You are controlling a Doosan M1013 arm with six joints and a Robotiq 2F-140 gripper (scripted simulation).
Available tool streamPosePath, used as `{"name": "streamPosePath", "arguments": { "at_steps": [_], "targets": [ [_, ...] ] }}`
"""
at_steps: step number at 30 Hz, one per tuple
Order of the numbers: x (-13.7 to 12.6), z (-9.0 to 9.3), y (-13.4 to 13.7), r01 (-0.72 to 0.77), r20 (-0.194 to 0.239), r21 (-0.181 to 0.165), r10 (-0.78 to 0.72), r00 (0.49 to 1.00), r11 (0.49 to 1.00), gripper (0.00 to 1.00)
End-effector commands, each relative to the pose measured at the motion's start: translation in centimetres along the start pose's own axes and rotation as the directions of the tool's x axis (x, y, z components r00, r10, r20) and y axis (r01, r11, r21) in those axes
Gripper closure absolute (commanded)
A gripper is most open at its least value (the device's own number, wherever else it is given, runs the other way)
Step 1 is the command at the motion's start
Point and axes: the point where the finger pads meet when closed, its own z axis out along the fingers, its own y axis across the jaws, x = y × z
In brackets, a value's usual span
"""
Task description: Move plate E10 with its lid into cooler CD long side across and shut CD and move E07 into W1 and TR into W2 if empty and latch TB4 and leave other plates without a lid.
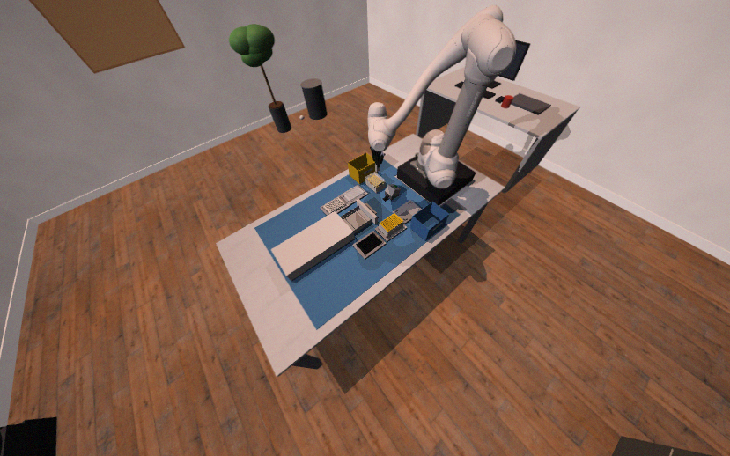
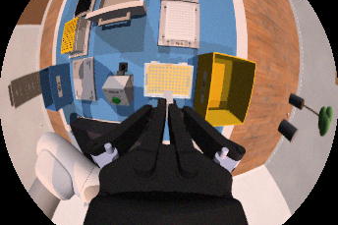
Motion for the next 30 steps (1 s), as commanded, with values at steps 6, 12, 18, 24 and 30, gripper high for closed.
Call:
{"name": "streamPosePath", "arguments": {
  "at_steps": [6, 12, 18, 24, 30],
  "targets": [
    [-1.0, 1.2, 0.0, 0.0, -0.001, 0.0, 0.0, 1.0, 1.0, 1.0],
    [-1.0, 1.2, 0.0, 0.0, -0.001, 0.0, 0.0, 1.0, 1.0, 1.0],
    [-1.0, 1.2, 0.0, 0.0, -0.001, 0.0, 0.0, 1.0, 1.0, 1.0],
    [-1.0, 2.0, 0.0, 0.0, -0.001, 0.0, 0.0, 1.0, 1.0, 1.0],
    [-1.0, 2.8, 0.0, 0.0, -0.001, 0.0, 0.0, 1.0, 1.0, 1.0]
  ]
}}
